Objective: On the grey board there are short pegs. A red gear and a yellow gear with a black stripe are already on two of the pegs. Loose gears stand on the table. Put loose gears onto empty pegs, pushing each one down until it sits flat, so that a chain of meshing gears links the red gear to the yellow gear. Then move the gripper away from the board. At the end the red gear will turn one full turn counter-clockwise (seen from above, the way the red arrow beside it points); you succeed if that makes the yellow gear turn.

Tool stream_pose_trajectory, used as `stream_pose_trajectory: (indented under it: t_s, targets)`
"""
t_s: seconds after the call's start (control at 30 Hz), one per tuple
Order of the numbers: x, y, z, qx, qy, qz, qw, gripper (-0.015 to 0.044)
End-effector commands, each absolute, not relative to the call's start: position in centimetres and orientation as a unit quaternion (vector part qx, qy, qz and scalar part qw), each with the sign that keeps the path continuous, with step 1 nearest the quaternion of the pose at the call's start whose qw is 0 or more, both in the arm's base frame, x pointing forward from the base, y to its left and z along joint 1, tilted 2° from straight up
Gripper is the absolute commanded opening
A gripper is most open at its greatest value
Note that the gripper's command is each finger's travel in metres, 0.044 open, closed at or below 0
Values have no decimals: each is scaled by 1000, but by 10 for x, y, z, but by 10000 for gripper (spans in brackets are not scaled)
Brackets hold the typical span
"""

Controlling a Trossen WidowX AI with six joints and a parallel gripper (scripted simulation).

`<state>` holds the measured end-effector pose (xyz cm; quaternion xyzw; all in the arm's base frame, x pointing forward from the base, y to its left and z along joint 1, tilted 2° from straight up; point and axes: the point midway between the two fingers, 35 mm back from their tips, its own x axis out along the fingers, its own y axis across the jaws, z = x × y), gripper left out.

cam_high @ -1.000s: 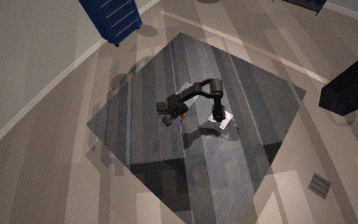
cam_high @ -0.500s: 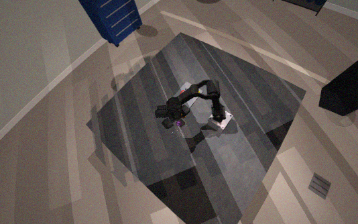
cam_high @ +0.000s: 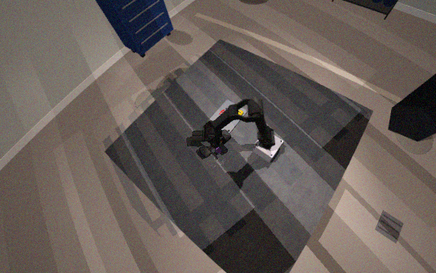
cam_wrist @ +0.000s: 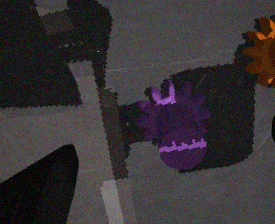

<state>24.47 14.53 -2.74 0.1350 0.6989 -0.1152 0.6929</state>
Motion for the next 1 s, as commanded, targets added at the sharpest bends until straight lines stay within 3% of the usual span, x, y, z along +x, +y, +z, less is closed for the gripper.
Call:
stream_pose_trajectory:
  t_s: [0.0, 0.23, 0.7, 0.97]
  targets:
    - [241, 144, -35, 135, 702, -118, 689, 440]
    - [241, 144, -36, 135, 702, -118, 689, 440]
    - [241, 144, -36, 135, 702, -118, 689, 72]
    - [241, 144, -36, 135, 702, -118, 689, 0]
